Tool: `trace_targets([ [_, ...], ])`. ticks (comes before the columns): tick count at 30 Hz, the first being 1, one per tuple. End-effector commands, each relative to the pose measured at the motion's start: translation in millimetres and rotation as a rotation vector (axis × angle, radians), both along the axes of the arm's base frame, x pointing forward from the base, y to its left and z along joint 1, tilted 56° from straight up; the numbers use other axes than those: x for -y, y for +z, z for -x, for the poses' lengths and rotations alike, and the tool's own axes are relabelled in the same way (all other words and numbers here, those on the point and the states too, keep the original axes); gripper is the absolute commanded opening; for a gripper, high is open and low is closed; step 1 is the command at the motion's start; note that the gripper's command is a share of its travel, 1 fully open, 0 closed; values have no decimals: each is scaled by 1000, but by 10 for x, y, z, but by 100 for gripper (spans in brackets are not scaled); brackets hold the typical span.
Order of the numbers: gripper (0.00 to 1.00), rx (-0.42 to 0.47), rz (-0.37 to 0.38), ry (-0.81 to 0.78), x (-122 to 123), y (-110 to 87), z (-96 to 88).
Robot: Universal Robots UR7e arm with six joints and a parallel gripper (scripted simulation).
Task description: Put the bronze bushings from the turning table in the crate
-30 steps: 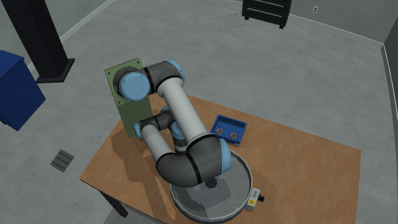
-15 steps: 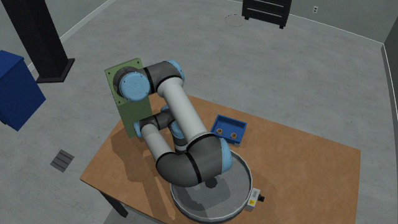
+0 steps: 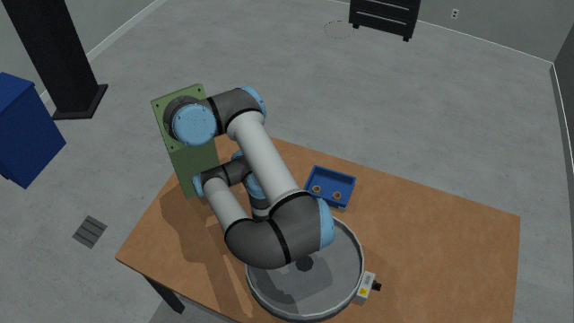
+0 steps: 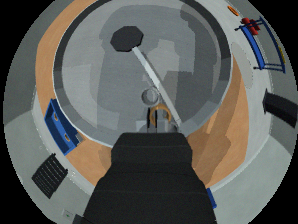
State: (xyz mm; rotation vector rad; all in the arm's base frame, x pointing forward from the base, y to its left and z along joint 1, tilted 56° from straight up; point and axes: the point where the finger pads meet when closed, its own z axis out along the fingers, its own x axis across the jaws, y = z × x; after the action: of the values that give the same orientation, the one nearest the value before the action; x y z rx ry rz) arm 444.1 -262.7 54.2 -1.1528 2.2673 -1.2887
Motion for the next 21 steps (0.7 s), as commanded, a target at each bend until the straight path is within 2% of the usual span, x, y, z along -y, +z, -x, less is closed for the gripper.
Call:
trace_targets([
  [1,0,1,1,0,-24,25,22],
  [21,0,1,1,0,-68,66,65],
])
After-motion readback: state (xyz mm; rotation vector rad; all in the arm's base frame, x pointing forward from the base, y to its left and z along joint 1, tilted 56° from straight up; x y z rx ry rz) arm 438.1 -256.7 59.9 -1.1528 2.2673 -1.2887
